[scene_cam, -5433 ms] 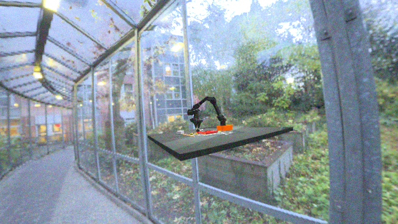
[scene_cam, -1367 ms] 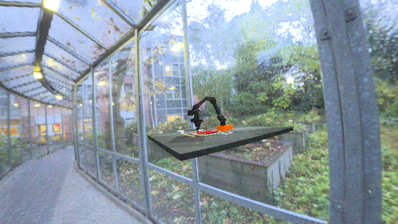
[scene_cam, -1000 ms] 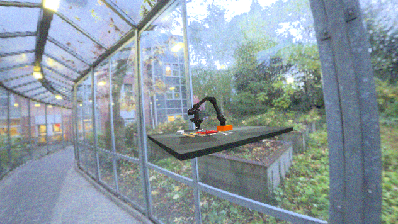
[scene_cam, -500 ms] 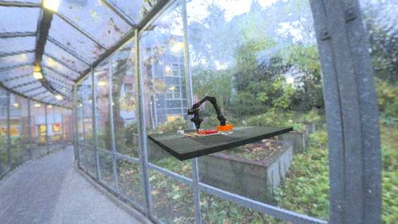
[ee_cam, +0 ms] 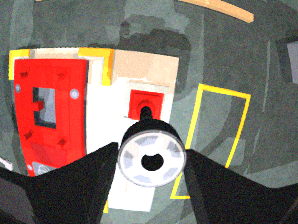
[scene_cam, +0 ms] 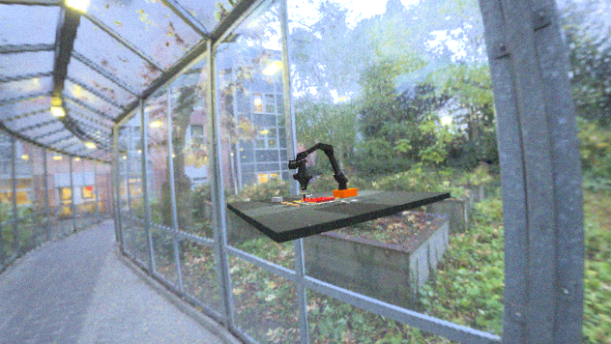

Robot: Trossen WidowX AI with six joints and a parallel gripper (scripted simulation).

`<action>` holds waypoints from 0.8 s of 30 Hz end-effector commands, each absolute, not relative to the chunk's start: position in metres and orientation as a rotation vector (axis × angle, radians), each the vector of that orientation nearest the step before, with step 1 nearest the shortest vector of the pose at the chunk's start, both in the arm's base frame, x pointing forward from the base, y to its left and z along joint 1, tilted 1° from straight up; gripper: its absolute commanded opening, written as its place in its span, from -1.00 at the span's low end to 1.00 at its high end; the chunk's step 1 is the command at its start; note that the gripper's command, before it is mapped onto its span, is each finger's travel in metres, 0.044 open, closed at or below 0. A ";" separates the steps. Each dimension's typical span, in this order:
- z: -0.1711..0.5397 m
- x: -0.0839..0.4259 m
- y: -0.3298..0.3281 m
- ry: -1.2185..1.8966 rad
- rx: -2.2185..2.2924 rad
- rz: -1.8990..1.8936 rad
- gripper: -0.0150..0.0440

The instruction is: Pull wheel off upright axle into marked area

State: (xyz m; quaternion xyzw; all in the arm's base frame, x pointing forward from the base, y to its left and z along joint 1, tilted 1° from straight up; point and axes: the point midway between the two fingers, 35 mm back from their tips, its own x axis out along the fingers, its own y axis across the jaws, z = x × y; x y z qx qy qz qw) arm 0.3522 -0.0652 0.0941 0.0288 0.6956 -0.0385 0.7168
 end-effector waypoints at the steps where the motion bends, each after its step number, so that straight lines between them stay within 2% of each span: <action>1: 0.096 0.343 -0.084 1.536 0.064 -0.089 -0.49; 17: 0.102 0.292 -0.156 1.531 0.057 -0.099 -0.49; 24: 0.100 0.286 -0.161 1.531 0.056 -0.100 -0.49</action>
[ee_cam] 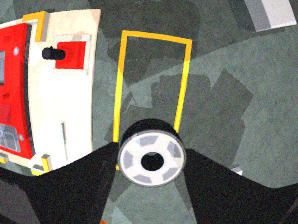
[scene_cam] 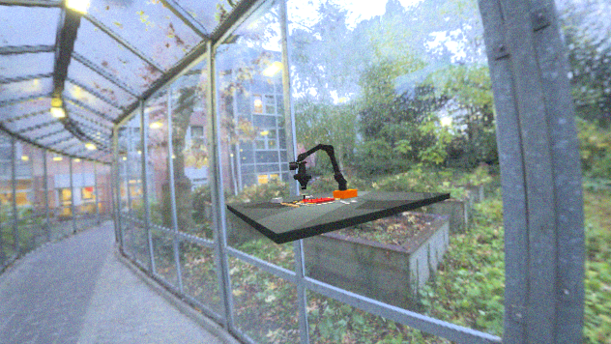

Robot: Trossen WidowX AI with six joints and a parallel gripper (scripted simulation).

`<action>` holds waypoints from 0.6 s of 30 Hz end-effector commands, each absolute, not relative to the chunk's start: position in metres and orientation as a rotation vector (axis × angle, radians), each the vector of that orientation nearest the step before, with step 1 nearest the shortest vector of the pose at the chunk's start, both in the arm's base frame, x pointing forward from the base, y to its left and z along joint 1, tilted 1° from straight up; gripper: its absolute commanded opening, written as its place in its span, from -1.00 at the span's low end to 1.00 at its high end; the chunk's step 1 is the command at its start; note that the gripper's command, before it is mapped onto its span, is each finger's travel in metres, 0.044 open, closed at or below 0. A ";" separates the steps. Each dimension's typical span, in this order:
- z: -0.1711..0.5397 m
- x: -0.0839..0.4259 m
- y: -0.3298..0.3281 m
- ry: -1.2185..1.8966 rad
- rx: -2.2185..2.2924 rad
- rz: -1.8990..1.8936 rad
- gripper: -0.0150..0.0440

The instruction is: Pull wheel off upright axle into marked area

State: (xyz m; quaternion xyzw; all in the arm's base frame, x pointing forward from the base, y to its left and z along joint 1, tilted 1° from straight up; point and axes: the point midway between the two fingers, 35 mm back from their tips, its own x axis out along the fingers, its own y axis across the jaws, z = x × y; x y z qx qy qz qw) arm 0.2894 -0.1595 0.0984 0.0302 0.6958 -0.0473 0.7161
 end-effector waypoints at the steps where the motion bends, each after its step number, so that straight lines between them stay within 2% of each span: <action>1: 0.098 0.287 -0.161 1.531 0.056 -0.100 -0.49; 10: 0.072 0.289 -0.163 1.530 0.056 -0.100 -0.49; 18: 0.020 0.291 -0.165 1.531 0.056 -0.100 -0.49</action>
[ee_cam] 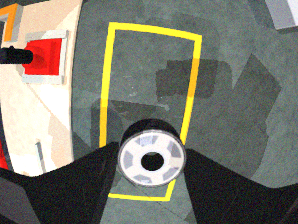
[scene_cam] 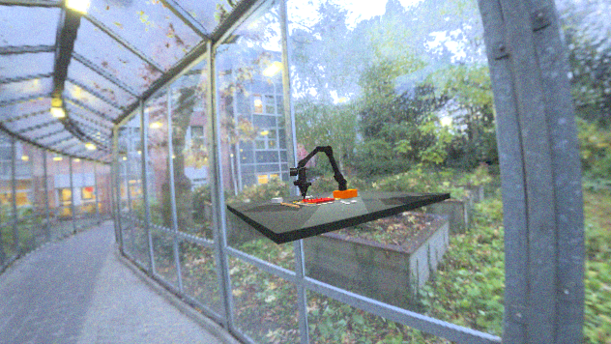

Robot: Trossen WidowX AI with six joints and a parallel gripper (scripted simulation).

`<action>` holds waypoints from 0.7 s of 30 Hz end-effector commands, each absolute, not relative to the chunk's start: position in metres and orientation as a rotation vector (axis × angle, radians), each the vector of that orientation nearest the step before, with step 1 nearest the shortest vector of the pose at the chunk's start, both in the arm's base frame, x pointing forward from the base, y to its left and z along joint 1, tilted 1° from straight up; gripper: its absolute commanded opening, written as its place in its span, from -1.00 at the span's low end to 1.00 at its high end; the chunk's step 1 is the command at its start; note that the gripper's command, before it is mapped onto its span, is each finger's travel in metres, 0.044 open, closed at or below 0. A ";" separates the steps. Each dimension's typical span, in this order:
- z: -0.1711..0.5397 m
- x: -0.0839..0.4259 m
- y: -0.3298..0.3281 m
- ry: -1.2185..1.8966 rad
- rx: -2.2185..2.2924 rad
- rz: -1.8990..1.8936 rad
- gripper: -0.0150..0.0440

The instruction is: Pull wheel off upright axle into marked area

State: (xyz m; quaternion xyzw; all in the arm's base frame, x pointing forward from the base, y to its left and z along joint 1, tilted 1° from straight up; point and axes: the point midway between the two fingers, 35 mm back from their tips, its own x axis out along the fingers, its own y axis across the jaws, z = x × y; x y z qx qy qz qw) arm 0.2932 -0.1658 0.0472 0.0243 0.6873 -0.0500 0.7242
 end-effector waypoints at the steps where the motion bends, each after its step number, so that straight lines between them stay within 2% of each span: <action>1: 0.013 0.291 -0.165 1.531 0.056 -0.100 -0.49; 13: -0.003 0.290 -0.164 1.531 0.056 -0.100 -0.49; 21: 0.001 0.291 -0.165 1.527 0.058 -0.106 0.22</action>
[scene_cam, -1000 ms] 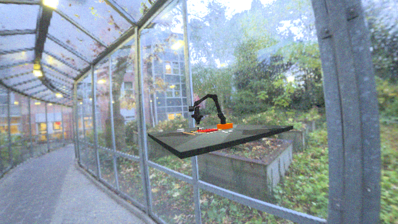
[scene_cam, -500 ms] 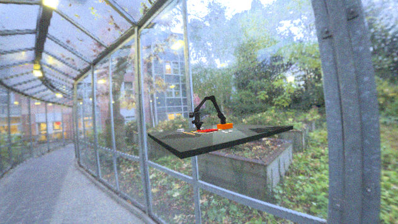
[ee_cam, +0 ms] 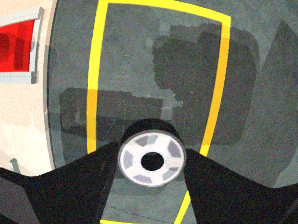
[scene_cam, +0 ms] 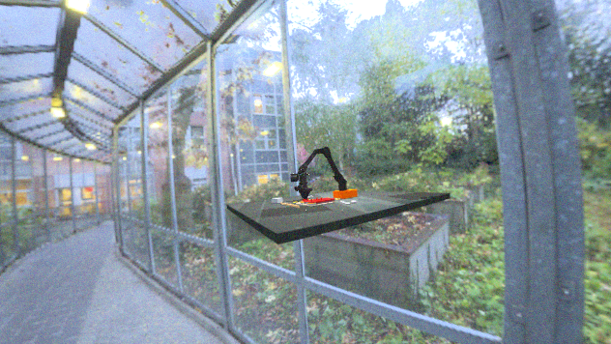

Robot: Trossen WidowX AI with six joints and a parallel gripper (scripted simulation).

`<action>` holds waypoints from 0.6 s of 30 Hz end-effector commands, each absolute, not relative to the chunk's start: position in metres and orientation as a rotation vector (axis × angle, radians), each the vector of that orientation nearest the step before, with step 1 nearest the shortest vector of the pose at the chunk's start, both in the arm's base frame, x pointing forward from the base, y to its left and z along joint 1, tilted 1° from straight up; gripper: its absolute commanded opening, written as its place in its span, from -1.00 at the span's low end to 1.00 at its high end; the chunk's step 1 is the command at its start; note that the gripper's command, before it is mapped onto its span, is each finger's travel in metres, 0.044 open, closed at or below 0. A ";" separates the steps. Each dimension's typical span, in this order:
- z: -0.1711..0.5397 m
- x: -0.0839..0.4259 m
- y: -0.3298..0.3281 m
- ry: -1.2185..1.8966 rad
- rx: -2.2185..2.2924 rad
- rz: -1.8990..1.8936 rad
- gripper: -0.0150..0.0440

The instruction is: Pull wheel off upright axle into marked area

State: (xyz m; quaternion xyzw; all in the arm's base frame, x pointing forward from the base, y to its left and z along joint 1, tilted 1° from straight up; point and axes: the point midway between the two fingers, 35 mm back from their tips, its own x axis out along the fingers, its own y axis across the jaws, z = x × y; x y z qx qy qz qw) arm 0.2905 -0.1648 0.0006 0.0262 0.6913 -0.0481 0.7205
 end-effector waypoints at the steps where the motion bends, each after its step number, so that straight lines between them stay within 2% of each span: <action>1: 0.001 0.291 -0.165 1.527 0.058 -0.106 0.31; 4: 0.008 0.291 -0.165 1.528 0.057 -0.106 0.53; 10: 0.059 0.289 -0.163 1.530 0.056 -0.100 0.53; 15: 0.061 0.289 -0.163 1.531 0.056 -0.100 0.53; 18: 0.063 0.277 -0.157 1.533 0.059 -0.103 0.79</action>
